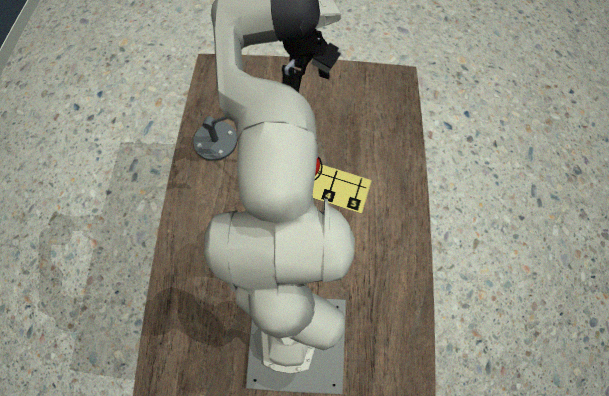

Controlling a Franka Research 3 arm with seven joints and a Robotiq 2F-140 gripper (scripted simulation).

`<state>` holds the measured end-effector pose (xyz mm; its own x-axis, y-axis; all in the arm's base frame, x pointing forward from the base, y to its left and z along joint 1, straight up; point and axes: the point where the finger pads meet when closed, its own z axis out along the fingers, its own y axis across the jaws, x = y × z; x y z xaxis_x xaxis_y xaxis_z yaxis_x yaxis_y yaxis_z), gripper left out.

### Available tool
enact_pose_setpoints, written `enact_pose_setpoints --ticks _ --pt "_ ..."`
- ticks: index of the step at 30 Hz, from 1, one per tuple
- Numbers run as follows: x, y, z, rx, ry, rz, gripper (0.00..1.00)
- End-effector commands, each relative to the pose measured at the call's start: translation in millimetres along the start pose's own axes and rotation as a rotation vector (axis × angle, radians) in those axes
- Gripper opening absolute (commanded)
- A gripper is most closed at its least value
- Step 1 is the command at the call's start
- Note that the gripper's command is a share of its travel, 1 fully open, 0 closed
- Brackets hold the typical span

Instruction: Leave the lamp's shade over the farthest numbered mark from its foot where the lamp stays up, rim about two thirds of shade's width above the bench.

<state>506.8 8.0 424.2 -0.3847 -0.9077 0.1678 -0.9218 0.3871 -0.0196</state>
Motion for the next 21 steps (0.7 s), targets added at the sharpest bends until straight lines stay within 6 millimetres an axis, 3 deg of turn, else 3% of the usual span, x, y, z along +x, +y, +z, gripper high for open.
enact_pose_setpoints --ticks 1,4,21 --pt "13 -2 1 0.004 -0.007 -0.032 1.00" --pt "26 -2 3 0.003 -0.005 -0.023 1.00" --pt "24 -21 9 -0.001 0.003 0.016 1.00"
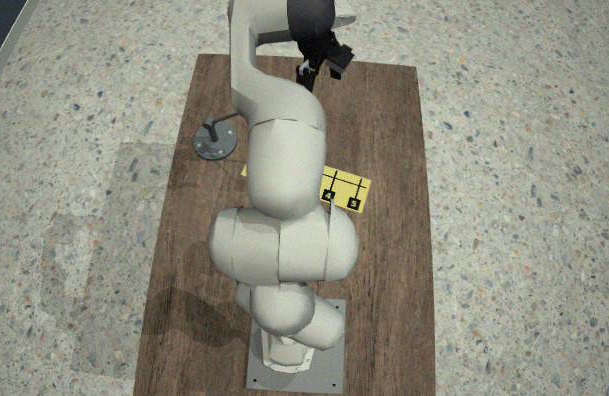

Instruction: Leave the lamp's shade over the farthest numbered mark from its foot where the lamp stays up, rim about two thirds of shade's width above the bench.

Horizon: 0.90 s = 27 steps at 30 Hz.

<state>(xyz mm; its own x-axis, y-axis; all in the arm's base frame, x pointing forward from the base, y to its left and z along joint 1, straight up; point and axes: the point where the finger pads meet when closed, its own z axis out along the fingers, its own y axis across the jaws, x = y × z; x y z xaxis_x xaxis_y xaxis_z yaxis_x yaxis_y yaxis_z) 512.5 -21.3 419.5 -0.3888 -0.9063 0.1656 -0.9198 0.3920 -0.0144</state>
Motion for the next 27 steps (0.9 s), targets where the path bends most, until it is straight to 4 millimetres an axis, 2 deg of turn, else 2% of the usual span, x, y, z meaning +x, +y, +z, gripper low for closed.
enact_pose_setpoints --ticks 1,17,27 --pt "-0.2 -4.5 0.4 0.005 0.005 0.011 1.00" --pt "-0.1 -1.7 1.0 -0.022 -0.273 -0.064 1.00" --pt "3.9 -1.2 1.9 -0.034 -0.393 -0.051 1.00"
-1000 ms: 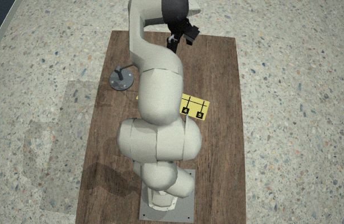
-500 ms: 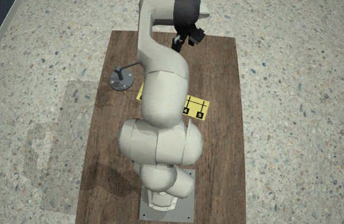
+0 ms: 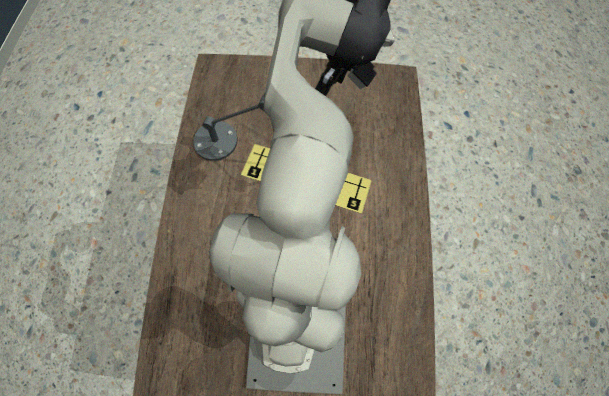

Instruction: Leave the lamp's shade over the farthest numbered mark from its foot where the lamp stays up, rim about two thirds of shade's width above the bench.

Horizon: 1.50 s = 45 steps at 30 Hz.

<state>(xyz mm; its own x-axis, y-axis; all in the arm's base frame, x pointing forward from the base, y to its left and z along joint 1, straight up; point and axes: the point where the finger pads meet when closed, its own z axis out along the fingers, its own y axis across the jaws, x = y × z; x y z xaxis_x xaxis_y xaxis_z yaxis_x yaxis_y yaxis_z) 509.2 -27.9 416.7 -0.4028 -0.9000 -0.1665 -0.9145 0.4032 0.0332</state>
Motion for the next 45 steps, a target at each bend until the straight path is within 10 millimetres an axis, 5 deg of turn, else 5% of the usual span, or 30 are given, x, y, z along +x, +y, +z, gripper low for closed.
enact_pose_setpoints --ticks 1,24,43,45 --pt "-3 -2 -1 0.001 -0.073 -0.064 1.00" --pt "6 -1 0 -0.029 -0.401 -0.056 1.00" --pt "-7 -2 -1 -0.053 -0.483 -0.207 1.00" --pt "-5 -3 11 -0.054 -0.482 -0.202 1.00"
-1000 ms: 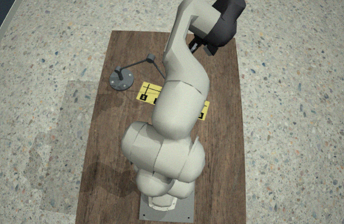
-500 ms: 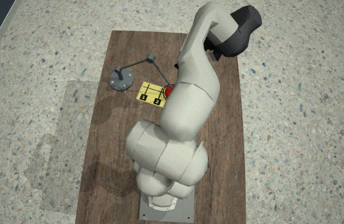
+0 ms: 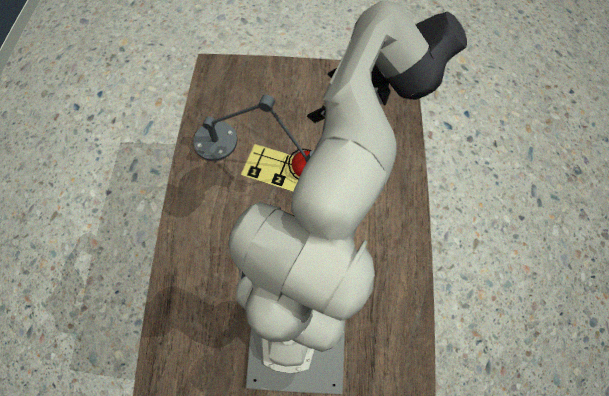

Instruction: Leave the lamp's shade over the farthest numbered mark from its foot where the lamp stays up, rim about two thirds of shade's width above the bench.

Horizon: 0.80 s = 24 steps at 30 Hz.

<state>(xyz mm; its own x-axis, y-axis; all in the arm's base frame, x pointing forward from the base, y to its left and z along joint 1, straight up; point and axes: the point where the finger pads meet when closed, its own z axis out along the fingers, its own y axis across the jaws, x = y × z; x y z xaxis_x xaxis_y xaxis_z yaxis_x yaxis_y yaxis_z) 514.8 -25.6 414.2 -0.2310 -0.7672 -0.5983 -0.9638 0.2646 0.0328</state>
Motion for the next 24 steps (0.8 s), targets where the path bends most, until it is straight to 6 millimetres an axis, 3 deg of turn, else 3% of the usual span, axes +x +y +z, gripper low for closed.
enact_pose_setpoints --ticks 1,13,15,24 --pt "6 1 13 -0.009 -0.011 -0.061 1.00" --pt "52 -4 72 -0.003 -0.004 -0.029 1.00" --pt "52 -4 72 -0.003 -0.004 -0.029 1.00" --pt "81 2 115 -0.028 -0.011 -0.028 1.00"
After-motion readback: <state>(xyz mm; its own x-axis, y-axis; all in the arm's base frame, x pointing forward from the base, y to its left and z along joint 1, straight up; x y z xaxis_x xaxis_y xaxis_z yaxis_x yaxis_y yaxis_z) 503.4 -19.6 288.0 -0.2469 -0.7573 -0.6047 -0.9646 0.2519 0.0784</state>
